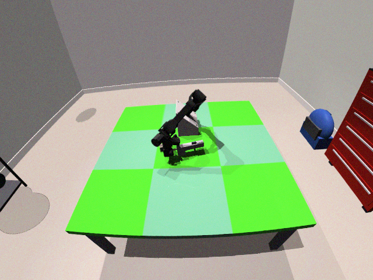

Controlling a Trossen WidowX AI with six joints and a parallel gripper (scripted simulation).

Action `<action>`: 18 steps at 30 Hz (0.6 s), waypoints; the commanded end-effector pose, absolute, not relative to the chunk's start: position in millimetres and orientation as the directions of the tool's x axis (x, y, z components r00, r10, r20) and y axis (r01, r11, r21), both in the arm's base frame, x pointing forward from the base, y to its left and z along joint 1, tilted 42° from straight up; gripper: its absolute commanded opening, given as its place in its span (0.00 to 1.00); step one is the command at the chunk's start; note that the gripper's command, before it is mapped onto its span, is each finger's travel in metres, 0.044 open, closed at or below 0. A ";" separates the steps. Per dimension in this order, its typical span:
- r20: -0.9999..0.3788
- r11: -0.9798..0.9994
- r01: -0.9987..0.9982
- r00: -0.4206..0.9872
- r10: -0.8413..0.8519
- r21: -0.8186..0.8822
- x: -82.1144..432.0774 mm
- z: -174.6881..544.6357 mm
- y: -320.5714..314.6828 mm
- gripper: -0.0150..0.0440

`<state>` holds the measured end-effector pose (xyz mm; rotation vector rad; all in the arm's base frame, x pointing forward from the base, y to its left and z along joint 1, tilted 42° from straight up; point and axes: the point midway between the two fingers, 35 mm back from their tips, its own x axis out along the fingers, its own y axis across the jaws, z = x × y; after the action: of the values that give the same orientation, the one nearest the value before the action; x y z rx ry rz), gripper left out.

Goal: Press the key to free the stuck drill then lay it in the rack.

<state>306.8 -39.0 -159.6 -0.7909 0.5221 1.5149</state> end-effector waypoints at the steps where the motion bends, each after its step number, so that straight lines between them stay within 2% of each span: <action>1: -0.747 -0.114 -0.983 0.032 0.664 -0.143 311.8 -161.5 -46.3 0.25; 18: -0.748 -0.115 -0.983 0.032 0.663 -0.144 317.0 -176.8 -65.2 0.25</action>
<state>312.8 -58.7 -175.3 -0.7933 0.5227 1.5141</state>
